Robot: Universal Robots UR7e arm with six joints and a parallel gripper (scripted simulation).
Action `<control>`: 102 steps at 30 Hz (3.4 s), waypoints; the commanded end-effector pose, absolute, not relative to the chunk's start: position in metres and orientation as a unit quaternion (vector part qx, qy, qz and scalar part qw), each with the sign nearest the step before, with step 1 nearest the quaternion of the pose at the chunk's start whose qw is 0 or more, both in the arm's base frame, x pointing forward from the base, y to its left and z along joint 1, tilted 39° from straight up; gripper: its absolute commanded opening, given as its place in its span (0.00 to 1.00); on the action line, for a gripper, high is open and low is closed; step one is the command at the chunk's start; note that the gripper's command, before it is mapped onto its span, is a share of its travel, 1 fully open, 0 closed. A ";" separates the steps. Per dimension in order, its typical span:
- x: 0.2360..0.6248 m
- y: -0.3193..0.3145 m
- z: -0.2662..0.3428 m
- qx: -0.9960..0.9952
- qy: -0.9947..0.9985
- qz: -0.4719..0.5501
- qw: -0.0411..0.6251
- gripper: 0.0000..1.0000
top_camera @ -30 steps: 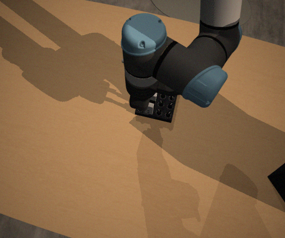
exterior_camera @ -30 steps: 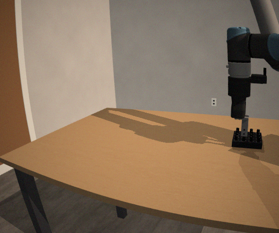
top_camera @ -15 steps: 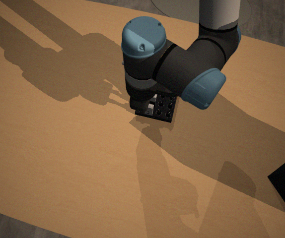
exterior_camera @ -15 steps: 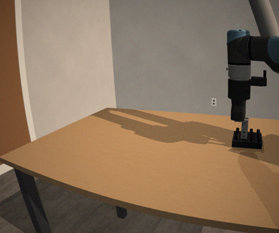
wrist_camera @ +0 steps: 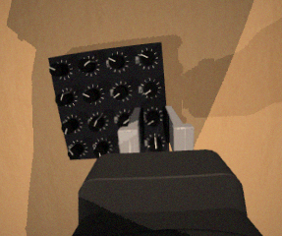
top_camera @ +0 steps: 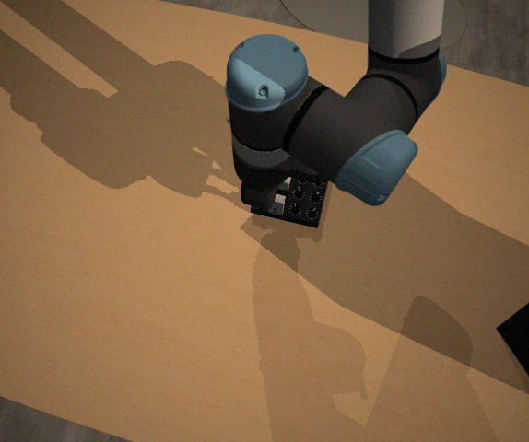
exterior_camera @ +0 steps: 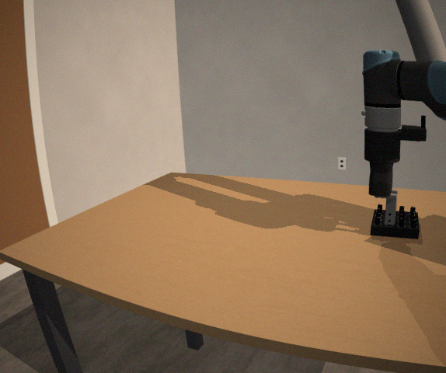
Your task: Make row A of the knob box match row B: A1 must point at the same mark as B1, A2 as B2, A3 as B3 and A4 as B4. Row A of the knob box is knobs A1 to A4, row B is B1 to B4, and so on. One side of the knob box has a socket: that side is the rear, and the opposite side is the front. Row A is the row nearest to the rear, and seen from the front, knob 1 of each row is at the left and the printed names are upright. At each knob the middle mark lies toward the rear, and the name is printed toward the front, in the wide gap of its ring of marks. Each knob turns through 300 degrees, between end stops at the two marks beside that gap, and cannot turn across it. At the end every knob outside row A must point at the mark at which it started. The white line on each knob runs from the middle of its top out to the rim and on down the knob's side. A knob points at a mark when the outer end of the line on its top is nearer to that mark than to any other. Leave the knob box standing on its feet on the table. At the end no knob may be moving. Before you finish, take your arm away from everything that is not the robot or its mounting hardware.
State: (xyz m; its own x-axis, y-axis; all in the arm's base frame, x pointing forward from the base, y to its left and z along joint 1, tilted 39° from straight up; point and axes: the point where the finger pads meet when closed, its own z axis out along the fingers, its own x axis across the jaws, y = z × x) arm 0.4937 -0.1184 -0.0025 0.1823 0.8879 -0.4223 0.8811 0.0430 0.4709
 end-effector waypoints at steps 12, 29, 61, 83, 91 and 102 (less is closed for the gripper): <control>0.494 -0.118 -0.002 0.691 0.639 0.005 0.336 0.46; 0.494 -0.118 -0.002 0.691 0.639 0.005 0.336 0.46; 0.494 -0.118 -0.002 0.691 0.639 0.005 0.336 0.30; 0.494 -0.118 -0.002 0.679 0.652 -0.001 0.336 0.30; 0.494 -0.118 -0.002 0.666 0.666 -0.008 0.336 0.30; 0.494 -0.118 -0.002 0.623 0.707 -0.029 0.335 0.30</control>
State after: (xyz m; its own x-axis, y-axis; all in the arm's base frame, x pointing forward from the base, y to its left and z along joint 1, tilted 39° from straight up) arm 0.4938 -0.1184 -0.0025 0.0416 0.8700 -0.4913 0.8990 0.1820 0.3983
